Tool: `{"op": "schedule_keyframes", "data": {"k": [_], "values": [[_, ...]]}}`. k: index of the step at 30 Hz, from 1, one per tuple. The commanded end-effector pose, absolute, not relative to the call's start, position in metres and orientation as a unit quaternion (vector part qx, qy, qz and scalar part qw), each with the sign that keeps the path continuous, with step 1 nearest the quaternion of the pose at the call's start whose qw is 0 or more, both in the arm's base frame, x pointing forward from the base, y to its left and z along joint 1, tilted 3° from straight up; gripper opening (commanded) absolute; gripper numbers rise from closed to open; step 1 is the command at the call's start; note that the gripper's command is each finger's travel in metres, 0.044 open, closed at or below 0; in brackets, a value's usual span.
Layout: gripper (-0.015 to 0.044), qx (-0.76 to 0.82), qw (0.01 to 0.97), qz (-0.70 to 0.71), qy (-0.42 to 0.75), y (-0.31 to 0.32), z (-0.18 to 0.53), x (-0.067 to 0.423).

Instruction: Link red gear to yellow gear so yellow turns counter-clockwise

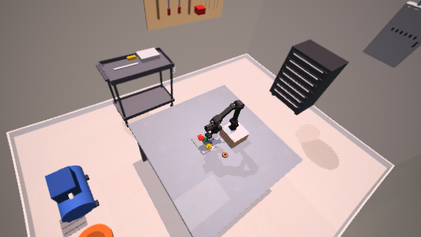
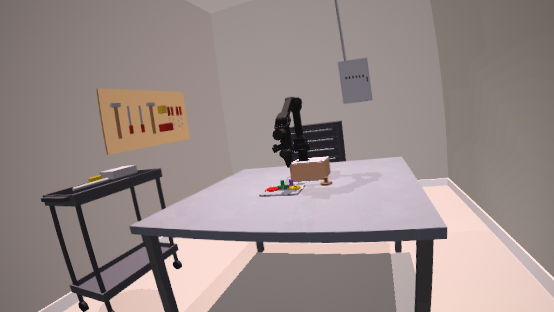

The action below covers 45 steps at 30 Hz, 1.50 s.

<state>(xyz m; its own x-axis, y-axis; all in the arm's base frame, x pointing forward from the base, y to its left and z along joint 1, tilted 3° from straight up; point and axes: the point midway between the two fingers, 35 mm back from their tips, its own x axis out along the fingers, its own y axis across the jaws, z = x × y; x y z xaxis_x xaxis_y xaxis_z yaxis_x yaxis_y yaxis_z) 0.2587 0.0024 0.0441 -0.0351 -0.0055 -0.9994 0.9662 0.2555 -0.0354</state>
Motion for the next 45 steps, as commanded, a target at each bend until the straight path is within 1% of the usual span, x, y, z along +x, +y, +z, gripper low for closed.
{"op": "schedule_keyframes", "data": {"k": [1, 11, 13, 18, 22, 26, 31, 33, 45], "values": [[0.0440, 0.423, 0.553, -0.439, 0.568, 0.002, 0.046, 0.260], [0.0440, 0.423, 0.553, -0.439, 0.568, 0.002, 0.046, 0.260], [0.0440, 0.423, 0.553, -0.439, 0.568, 0.011, 0.047, 0.262], [0.0440, 0.426, 0.553, -0.436, 0.568, 0.078, 0.060, 0.267], [0.0440, 0.427, 0.552, -0.435, 0.569, 0.135, 0.070, 0.257], [0.0440, 0.428, 0.550, -0.434, 0.571, 0.191, 0.080, 0.235], [0.0440, 0.427, 0.547, -0.434, 0.574, 0.252, 0.093, 0.191], [0.0440, 0.427, 0.547, -0.435, 0.574, 0.259, 0.094, 0.184], [0.0440, 0.427, 0.547, -0.435, 0.574, 0.259, 0.094, 0.184]]}}
